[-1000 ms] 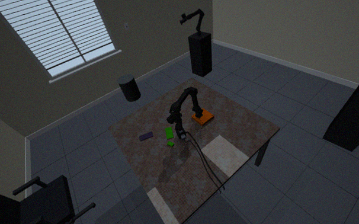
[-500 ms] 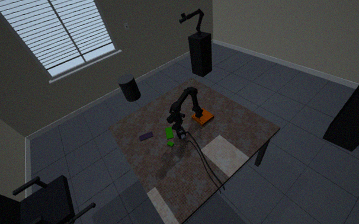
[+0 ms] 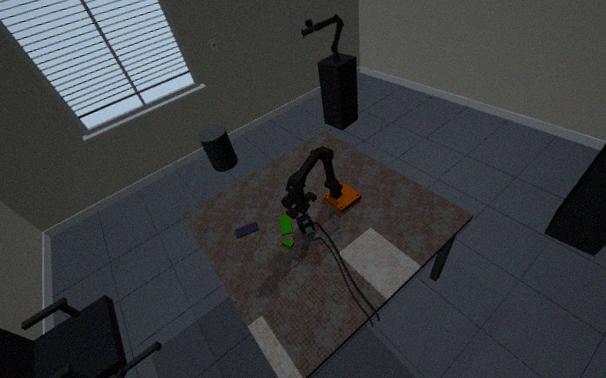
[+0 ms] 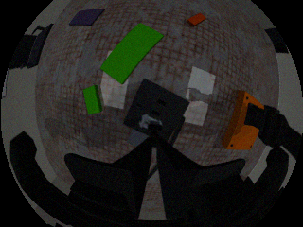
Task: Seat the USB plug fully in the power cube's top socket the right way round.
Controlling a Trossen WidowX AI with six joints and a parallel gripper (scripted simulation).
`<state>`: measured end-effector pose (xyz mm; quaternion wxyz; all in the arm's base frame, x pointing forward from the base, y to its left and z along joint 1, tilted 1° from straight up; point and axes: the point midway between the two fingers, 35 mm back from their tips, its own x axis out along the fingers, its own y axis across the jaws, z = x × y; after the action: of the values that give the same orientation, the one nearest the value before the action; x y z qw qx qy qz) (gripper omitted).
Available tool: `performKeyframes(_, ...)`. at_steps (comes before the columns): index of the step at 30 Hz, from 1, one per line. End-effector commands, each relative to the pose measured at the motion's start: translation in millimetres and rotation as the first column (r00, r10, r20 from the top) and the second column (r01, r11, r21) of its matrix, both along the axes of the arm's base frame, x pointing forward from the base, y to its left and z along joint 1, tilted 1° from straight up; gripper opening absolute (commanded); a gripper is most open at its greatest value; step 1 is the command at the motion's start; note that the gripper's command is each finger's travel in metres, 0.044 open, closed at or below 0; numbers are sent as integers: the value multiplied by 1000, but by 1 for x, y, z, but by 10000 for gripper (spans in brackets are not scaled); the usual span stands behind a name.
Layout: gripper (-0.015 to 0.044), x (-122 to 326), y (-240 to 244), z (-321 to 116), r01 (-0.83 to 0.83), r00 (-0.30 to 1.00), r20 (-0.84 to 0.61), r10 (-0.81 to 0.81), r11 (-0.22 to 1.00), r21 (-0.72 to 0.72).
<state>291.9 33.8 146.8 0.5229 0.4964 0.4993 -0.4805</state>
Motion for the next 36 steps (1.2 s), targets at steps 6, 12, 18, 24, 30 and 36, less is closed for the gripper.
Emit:
performKeyframes(6, 0, 0, 0, 0, 245, 970, 1, -245, 970, 10)
performKeyframes(12, 0, 0, 0, 0, 389, 921, 0, -389, 921, 16)
performKeyframes(18, 0, 0, 0, 0, 405, 914, 0, -405, 914, 17)
performKeyframes(24, 0, 0, 0, 0, 405, 914, 0, -405, 914, 17)
performKeyframes(30, 0, 0, 0, 0, 398, 917, 0, -399, 917, 19)
performKeyframes(36, 0, 1, 0, -1, 398, 918, 0, -398, 917, 24)
